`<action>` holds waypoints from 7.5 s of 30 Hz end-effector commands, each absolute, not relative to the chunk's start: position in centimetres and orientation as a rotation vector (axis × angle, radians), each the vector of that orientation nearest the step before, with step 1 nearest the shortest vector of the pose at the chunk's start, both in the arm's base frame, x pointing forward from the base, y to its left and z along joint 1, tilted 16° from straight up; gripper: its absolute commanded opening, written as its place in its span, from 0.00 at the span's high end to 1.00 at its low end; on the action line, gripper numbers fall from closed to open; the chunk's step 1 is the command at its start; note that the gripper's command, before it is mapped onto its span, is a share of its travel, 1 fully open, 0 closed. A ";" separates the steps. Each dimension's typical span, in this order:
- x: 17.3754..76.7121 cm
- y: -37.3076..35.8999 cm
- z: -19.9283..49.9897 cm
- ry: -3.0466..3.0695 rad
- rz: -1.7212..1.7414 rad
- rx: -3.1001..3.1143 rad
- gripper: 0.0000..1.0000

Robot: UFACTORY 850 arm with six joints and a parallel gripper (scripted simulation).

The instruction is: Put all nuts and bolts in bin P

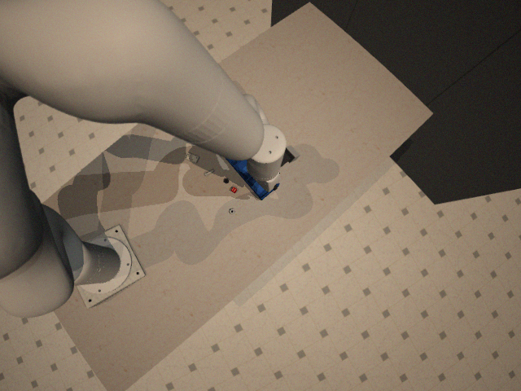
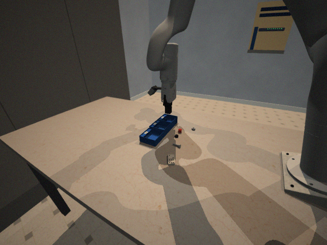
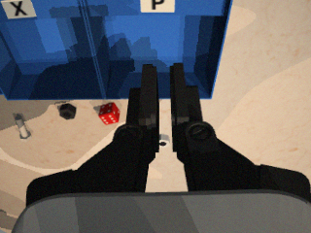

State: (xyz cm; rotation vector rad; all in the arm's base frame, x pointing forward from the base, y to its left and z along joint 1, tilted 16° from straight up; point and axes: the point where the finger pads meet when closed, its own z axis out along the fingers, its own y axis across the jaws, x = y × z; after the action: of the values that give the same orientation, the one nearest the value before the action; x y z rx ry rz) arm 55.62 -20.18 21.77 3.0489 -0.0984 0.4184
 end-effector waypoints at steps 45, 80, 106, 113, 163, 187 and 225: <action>58.0 -12.2 16.8 -0.098 0.419 3.049 0.93; 58.0 -12.2 16.6 -0.099 0.419 3.049 0.93; 57.6 -12.1 18.1 -0.099 0.419 3.049 0.93; 57.4 -12.0 18.8 -0.099 0.419 3.049 0.93; 58.9 -3.7 18.6 -0.099 0.419 3.049 0.93; 59.5 -3.9 16.4 -0.099 0.419 3.049 0.93; 59.3 -3.9 17.0 -0.099 0.419 3.049 0.93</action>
State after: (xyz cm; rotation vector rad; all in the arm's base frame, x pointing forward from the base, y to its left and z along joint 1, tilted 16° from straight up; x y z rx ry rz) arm 59.31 -3.88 16.59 3.0496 -0.0985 0.4154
